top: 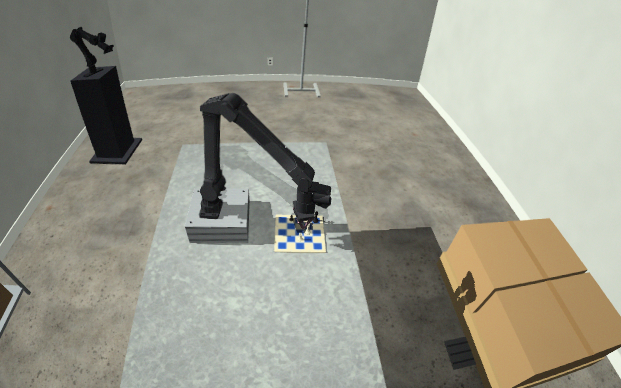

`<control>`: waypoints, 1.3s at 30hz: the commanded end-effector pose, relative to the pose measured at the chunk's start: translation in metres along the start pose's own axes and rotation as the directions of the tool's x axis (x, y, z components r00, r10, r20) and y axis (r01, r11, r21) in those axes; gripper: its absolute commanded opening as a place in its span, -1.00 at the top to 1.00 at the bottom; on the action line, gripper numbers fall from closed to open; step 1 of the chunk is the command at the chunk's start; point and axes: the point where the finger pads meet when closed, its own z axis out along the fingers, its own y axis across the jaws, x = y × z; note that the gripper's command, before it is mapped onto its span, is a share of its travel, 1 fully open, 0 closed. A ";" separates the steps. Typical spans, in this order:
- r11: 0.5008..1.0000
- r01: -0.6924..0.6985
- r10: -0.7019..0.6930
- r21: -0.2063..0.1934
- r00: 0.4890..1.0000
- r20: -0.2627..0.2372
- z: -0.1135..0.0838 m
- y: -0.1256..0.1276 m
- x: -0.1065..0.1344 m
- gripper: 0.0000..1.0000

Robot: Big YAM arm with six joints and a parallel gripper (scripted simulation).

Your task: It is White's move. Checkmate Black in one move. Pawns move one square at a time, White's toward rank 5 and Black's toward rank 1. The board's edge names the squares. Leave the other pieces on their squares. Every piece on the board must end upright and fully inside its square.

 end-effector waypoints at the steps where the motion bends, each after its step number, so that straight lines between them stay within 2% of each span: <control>1: 1.000 0.001 -0.002 -0.008 1.000 -0.019 0.016 0.007 0.002 0.29; 25: 1.000 0.001 -0.002 -0.008 1.000 -0.020 0.049 0.007 0.003 0.29; 39: 1.000 0.002 -0.002 -0.008 1.000 -0.020 0.056 0.008 0.003 0.29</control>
